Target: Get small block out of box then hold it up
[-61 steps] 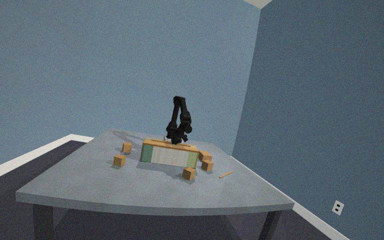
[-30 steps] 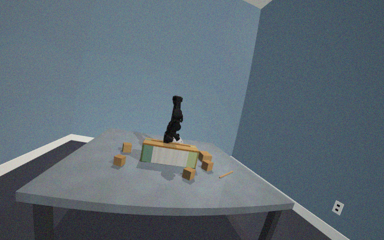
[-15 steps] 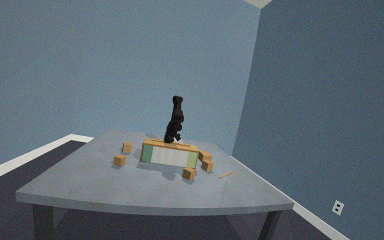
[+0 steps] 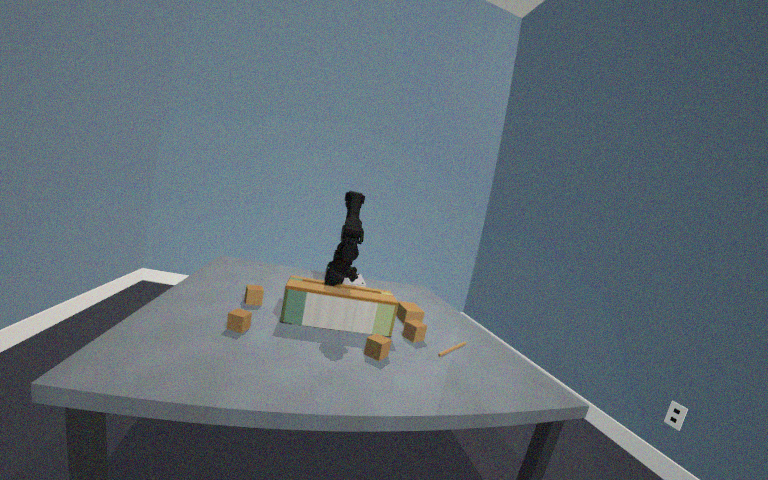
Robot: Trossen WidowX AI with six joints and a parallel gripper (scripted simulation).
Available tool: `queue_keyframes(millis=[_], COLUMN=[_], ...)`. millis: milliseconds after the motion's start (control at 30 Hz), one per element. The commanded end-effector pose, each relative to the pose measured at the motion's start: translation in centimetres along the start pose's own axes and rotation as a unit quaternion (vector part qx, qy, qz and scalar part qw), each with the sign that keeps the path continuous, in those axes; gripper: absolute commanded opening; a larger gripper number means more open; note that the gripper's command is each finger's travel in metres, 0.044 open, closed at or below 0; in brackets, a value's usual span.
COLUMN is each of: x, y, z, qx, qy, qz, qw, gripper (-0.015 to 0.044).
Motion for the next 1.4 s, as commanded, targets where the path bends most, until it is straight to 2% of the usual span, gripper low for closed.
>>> queue_keyframes(millis=[0,633,933,1367], x=[-0.1,-0.7,-0.1,-0.4], y=[-0.3,-1.8,-0.3,-1.0], z=[-0.1,-0.5,0.0,-0.2], qx=[0.002,0.002,0.002,0.002], qy=[-0.001,-0.001,-0.001,-0.001], qz=[-0.002,-0.002,-0.002,-0.002], qw=[1.000,1.000,1.000,1.000], gripper=[0.0400,0.0400,0.0400,0.0400])
Point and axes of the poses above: the point midway between the two fingers, 35 mm back from their tips, its own x axis back along the fingers, its own z axis across the jaws, y = z × x, the point moved 4 cm from there along x, back along the fingers, and after that the axes turned 15 degrees about -x, right-handed, at the moved point
